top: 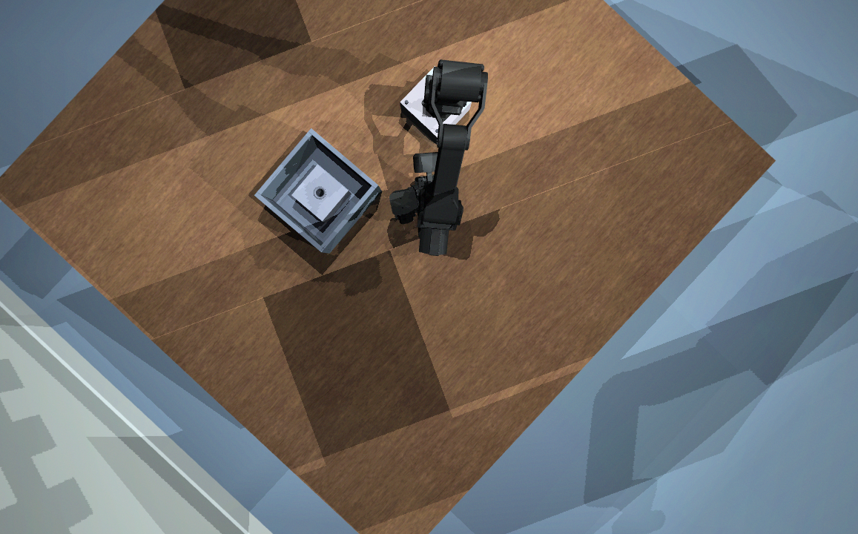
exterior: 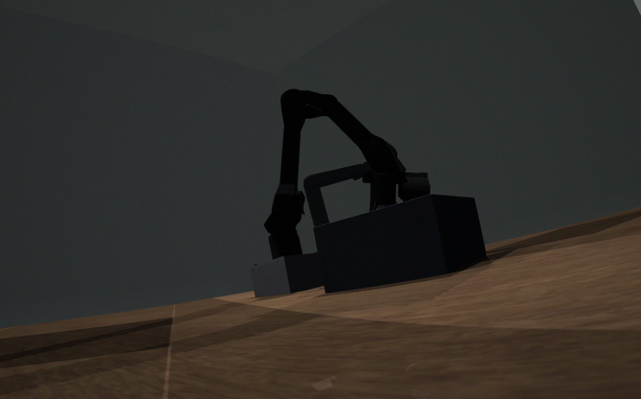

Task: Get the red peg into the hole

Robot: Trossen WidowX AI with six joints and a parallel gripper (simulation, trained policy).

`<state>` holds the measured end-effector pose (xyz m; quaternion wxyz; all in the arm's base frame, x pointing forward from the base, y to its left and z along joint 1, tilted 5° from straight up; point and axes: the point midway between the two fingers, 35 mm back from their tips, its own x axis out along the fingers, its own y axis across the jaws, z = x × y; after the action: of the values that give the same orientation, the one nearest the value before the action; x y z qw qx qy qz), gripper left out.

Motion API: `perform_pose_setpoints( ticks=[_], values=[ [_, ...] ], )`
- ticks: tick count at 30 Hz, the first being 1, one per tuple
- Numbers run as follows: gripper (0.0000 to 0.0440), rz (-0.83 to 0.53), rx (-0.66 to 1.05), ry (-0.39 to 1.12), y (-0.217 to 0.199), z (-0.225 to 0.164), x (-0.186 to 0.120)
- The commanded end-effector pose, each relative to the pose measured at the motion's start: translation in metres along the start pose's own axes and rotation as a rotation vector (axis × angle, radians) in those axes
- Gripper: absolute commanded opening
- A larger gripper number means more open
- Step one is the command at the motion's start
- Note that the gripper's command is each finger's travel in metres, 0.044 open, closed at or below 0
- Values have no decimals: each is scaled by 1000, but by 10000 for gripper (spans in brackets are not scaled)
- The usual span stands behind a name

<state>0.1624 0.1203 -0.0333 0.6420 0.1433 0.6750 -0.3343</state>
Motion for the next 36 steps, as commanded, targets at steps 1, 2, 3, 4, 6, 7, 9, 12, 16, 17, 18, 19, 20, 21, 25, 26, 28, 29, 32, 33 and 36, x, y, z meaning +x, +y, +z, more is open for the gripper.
perform_pose_setpoints(
  ticks=[1, 2, 3, 4, 6, 7, 9, 12, 16, 17, 18, 19, 20, 21, 25, 26, 28, 29, 32, 33, 36],
  values=[
    [0, -6, -4, -34, 3, 9, -9],
    [0, -5, -4, -42, 3, 12, -12],
    [0, -2, -3, -49, 4, 14, -16],
    [0, 0, -2, -57, 4, 16, -20],
    [0, 5, 1, -71, 5, 22, -28],
    [0, 7, 3, -78, 5, 24, -32],
    [0, 12, 8, -91, 5, 30, -40],
    [0, 21, 19, -111, 5, 38, -54],
    [0, 35, 45, -136, 4, 51, -73],
    [0, 38, 53, -142, 4, 55, -77],
    [0, 42, 63, -148, 4, 58, -82],
    [0, 45, 73, -153, 4, 62, -86],
    [0, 48, 84, -159, 3, 66, -90],
    [0, 50, 96, -164, 3, 70, -94],
    [0, 55, 148, -181, -2, 87, -105],
    [0, 57, 161, -185, -3, 91, -107],
    [0, 60, 189, -192, -5, 101, -110],
    [0, 62, 202, -196, -6, 106, -111],
    [0, 65, 238, -204, -10, 121, -114],
    [0, 65, 250, -206, -12, 126, -114],
    [0, 65, 281, -209, -16, 141, -114]
  ],
)
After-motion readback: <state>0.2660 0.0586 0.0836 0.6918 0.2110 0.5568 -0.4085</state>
